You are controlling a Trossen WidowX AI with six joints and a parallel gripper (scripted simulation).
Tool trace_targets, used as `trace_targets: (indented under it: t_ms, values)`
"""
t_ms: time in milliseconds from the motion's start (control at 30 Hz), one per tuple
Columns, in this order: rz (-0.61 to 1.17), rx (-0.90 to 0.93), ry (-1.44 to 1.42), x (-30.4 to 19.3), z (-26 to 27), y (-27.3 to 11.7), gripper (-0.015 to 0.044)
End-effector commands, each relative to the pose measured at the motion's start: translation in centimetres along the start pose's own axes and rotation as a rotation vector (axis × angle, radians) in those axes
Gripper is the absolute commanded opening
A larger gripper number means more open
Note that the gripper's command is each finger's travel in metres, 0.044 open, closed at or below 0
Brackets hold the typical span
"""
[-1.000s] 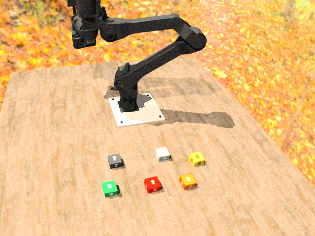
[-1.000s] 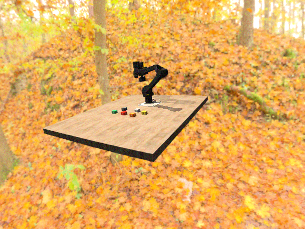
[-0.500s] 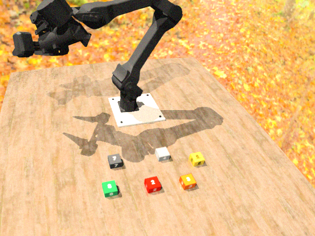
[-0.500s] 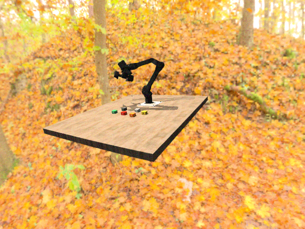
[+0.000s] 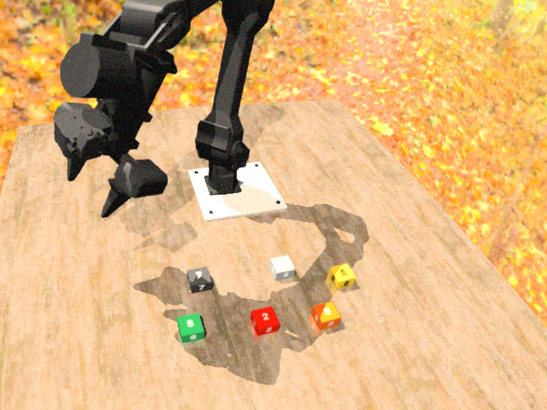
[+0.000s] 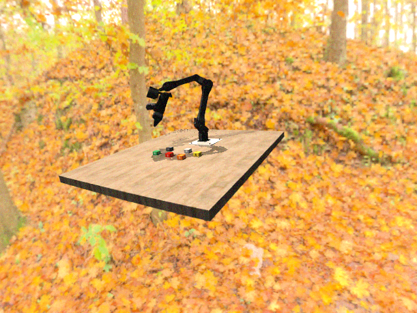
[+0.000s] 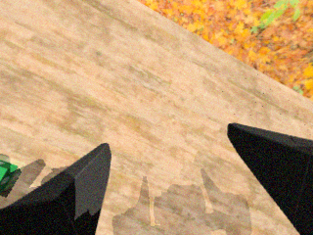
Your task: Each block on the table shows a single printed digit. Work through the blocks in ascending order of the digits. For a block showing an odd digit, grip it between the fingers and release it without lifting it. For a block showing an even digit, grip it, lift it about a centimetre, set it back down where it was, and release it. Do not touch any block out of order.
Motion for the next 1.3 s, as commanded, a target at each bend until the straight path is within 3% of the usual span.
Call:
trace_targets:
  t_ms: [0, 200, 1267]
  values:
    - [0.212, 0.180, -0.488, -2.9, 6.1, -1.2, 0.0400]
    - [0.388, 0.351, -0.928, -6.5, 10.7, -3.6, 0.0400]
    - [0.389, 0.355, -0.931, -7.7, 11.9, -4.5, 0.0400]
Point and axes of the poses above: the point midway between the two fingers, 35 mm back from their tips, its own y axis out along the fingers, its own z axis across the jaws, x = y × z, the point moved 4 cm from there along -y, back along the fingers, and after that the axes turned 11 degrees about y, right-handed, at the moved point
